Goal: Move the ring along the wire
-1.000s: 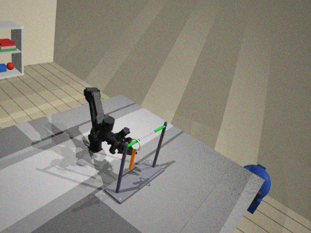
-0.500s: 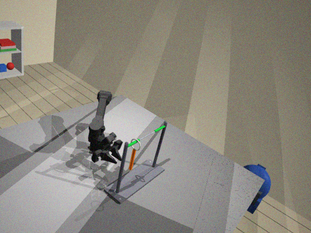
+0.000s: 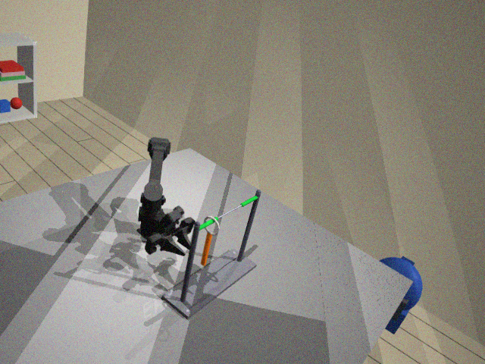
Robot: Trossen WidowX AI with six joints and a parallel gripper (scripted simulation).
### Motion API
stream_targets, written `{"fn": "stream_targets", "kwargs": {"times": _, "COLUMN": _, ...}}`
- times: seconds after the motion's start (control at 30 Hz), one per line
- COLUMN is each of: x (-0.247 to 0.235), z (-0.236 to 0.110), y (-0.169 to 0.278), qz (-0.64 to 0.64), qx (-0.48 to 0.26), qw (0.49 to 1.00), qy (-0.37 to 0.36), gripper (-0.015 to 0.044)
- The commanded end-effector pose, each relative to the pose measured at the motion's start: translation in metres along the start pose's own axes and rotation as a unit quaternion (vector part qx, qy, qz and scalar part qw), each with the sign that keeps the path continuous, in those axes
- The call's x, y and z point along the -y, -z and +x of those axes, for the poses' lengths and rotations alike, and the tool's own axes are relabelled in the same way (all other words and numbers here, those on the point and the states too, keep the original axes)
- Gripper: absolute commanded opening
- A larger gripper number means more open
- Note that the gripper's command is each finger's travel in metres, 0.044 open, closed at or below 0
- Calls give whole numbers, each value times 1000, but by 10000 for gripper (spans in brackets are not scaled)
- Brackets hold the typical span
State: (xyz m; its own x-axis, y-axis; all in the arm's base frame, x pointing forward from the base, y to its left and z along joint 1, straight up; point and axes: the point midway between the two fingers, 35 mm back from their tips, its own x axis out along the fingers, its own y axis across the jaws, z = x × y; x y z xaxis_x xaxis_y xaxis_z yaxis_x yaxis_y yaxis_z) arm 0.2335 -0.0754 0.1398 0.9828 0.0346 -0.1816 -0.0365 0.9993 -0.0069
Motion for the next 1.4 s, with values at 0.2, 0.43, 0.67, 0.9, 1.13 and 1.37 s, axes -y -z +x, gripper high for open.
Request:
{"fn": "stream_targets", "kwargs": {"times": 0.2, "x": -1, "z": 21, "y": -22, "qz": -2, "qx": 11, "qw": 1000, "qy": 0, "gripper": 160}}
{"fn": "stream_targets", "kwargs": {"times": 0.43, "x": 0, "z": 28, "y": -24, "qz": -2, "qx": 11, "qw": 1000, "qy": 0, "gripper": 160}}
{"fn": "stream_targets", "kwargs": {"times": 0.67, "x": 1, "z": 38, "y": -26, "qz": -2, "qx": 11, "qw": 1000, "qy": 0, "gripper": 160}}
{"fn": "stream_targets", "kwargs": {"times": 0.9, "x": 2, "z": 48, "y": -27, "qz": -2, "qx": 11, "qw": 1000, "qy": 0, "gripper": 160}}
{"fn": "stream_targets", "kwargs": {"times": 1.13, "x": 2, "z": 59, "y": -27, "qz": -2, "qx": 12, "qw": 1000, "qy": 0, "gripper": 160}}
{"fn": "stream_targets", "kwargs": {"times": 1.37, "x": 2, "z": 69, "y": -27, "qz": -2, "qx": 13, "qw": 1000, "qy": 0, "gripper": 160}}
